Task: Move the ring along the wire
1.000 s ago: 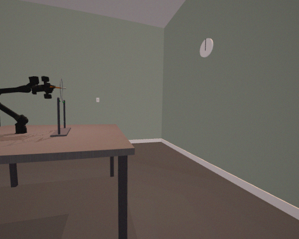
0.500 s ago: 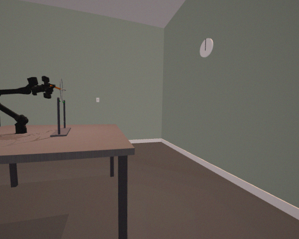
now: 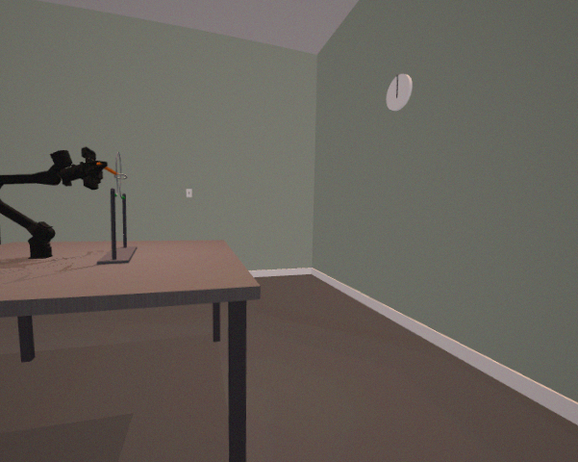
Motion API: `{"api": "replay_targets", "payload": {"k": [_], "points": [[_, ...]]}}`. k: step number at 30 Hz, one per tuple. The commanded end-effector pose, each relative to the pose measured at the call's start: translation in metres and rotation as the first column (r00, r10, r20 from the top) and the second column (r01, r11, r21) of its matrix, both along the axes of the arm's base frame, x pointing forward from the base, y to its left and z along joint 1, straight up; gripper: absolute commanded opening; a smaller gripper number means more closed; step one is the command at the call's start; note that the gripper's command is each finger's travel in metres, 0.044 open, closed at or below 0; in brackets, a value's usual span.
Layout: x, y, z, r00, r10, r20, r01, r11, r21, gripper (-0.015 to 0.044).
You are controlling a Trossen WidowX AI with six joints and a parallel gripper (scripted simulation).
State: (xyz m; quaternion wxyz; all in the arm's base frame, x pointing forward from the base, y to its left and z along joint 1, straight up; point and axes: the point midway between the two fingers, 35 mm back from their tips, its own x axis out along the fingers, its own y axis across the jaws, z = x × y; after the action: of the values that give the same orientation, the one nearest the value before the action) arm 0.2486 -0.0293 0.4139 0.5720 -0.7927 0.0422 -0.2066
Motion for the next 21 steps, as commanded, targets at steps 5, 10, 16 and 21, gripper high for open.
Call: {"api": "replay_targets", "payload": {"k": [5,10,16,21], "points": [[-0.0004,0.0015,0.0036,1.000,0.001,0.017,0.000,0.994,-0.110,-0.0150],[-0.0005,0.0022,0.0051,1.000,0.001,0.026,0.003,0.985,-0.170,-0.0150],[-0.0006,0.0027,0.0064,0.999,0.002,0.035,0.006,0.972,-0.235,-0.0150],[-0.0005,0.0025,0.0063,0.999,0.003,0.041,0.009,0.961,-0.277,-0.0150]]}}
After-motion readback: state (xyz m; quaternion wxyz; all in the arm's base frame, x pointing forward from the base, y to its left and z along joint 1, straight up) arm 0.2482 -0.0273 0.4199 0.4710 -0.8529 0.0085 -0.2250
